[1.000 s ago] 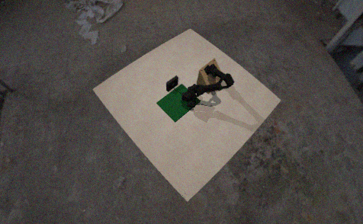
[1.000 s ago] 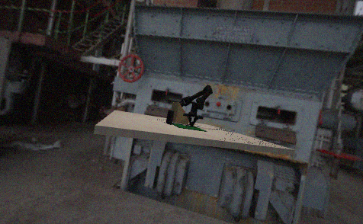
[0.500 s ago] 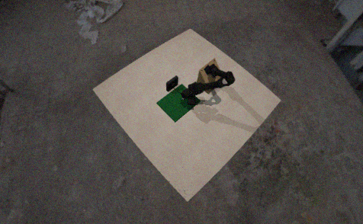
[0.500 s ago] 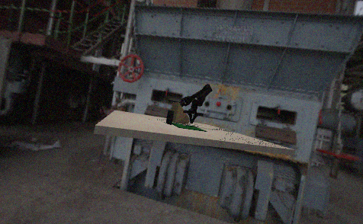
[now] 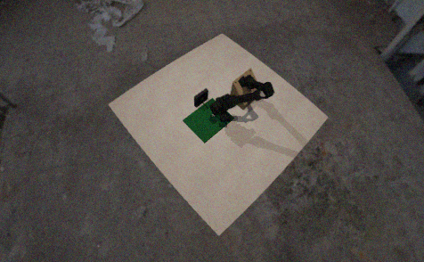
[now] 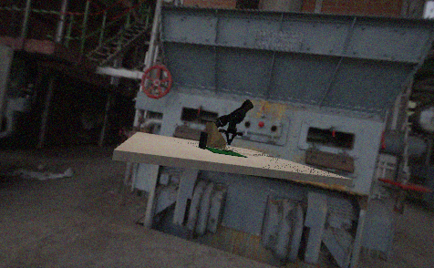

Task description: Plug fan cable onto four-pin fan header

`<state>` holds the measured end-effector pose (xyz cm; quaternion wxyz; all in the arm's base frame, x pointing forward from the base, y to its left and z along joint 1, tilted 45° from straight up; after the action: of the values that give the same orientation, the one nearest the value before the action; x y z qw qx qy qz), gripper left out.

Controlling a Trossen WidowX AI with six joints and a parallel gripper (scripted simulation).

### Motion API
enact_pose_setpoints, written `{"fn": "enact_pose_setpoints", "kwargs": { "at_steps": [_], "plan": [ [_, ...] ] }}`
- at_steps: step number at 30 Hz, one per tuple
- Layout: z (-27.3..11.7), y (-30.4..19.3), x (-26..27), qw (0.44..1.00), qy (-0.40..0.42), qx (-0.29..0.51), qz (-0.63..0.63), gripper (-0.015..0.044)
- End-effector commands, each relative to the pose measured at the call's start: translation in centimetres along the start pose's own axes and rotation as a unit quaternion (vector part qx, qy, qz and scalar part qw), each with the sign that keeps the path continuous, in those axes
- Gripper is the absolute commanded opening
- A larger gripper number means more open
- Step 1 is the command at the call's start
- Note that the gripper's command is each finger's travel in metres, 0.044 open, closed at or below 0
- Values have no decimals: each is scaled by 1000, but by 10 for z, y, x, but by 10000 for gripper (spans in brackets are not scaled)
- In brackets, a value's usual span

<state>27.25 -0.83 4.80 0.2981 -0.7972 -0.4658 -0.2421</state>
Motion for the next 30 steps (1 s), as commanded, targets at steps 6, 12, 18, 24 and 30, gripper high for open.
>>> {"fn": "enact_pose_setpoints", "kwargs": {
  "at_steps": [6,12,18,24,30],
  "plan": [
    [1,10,-14,989,-1,3,-151,0],
    [1,16,-23,968,-1,3,-251,0],
    [1,21,-33,937,-1,3,-349,0],
    [2,26,-42,896,0,3,-443,0],
    [2,31,-52,846,0,3,-533,0]
  ]
}}
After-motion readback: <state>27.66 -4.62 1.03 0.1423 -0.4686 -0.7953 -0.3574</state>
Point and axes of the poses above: the point midway between the two fingers, 35 mm back from their tips, its own z axis out along the fingers, its own x axis across the jaws, y = z × x, the point moved 9 cm from there along -z, back along the fingers, and after that the axes turned 12 degrees about -z, right-handed, at the moved point
